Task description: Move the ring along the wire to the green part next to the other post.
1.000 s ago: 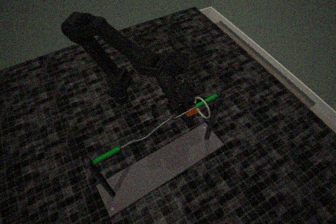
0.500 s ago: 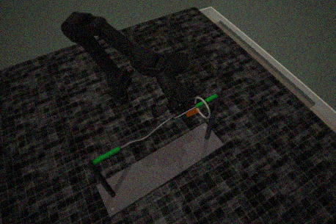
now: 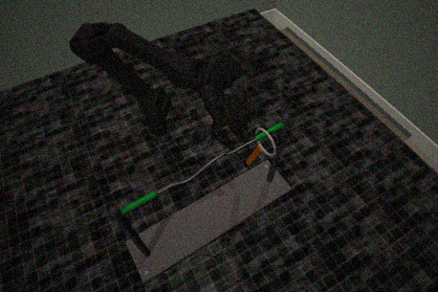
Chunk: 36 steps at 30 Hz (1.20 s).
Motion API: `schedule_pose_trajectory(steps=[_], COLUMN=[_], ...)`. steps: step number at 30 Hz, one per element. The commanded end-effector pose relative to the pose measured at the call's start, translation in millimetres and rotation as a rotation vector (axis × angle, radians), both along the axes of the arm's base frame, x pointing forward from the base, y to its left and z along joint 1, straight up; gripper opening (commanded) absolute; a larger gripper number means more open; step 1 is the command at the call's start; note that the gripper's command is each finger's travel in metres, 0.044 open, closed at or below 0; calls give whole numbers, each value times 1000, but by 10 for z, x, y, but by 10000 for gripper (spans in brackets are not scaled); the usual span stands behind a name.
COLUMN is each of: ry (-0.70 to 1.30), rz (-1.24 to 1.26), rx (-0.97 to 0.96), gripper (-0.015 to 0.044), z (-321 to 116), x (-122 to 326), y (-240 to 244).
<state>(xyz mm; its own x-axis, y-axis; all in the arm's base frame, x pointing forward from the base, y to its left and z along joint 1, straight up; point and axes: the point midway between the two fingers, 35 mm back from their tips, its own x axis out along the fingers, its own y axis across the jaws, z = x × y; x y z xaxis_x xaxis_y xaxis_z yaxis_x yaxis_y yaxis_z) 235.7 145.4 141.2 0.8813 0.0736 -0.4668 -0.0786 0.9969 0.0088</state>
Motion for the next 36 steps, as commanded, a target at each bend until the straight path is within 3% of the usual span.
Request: schedule_pose_trajectory(steps=[1,31,36], ry=[-10,-12,-2], rz=[-8,-8,-2], rx=[10,9,6], gripper=[160,160,291], z=[100,123,237], x=[-106,-153,-422], y=[-20,-33,-39])
